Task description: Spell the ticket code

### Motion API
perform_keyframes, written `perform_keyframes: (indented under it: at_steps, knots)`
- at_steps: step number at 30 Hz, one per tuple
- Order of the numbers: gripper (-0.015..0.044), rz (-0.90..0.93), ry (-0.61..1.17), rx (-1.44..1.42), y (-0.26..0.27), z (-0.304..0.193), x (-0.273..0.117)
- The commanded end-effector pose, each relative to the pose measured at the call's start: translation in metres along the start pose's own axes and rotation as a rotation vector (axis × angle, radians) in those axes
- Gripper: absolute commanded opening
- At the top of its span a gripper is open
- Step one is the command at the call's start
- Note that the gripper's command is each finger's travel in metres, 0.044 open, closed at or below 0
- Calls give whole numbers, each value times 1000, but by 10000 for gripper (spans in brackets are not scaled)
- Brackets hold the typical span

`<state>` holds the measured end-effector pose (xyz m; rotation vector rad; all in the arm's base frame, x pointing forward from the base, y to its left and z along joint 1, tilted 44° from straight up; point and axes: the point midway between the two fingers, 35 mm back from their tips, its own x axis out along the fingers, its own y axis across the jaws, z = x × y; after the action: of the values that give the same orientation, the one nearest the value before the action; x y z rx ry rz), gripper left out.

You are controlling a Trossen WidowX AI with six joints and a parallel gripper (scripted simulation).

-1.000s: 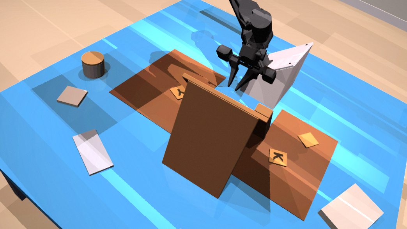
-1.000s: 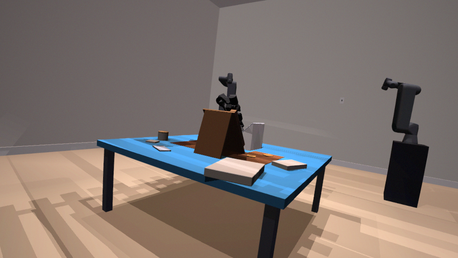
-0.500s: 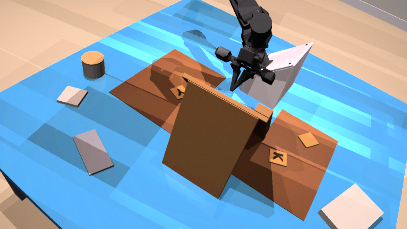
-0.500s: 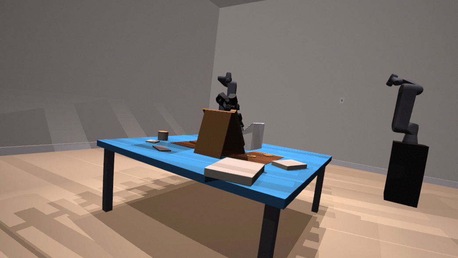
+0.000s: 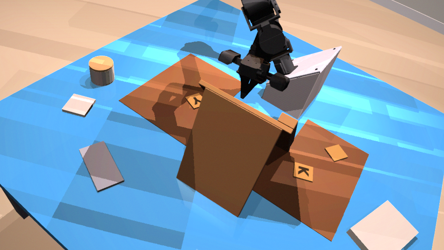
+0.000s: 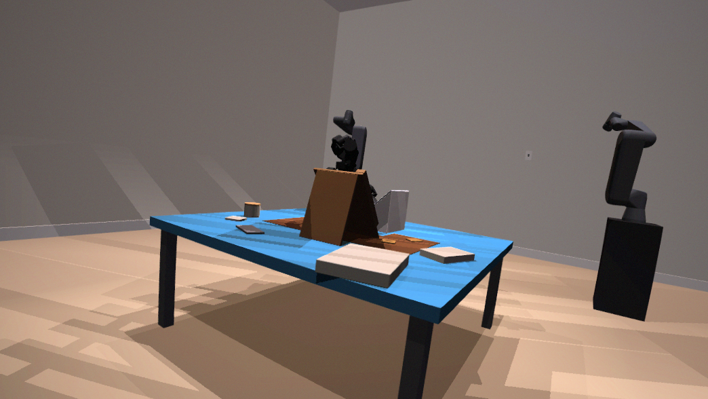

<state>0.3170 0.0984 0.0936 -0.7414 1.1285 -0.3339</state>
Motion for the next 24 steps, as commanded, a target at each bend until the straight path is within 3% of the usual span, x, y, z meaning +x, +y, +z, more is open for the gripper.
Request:
perform_keyframes:
  at_steps: [1,24]
  knots:
    - [0,-7,154,31,-15,4,-5]
    - [0,-7,154,31,-14,9,3]
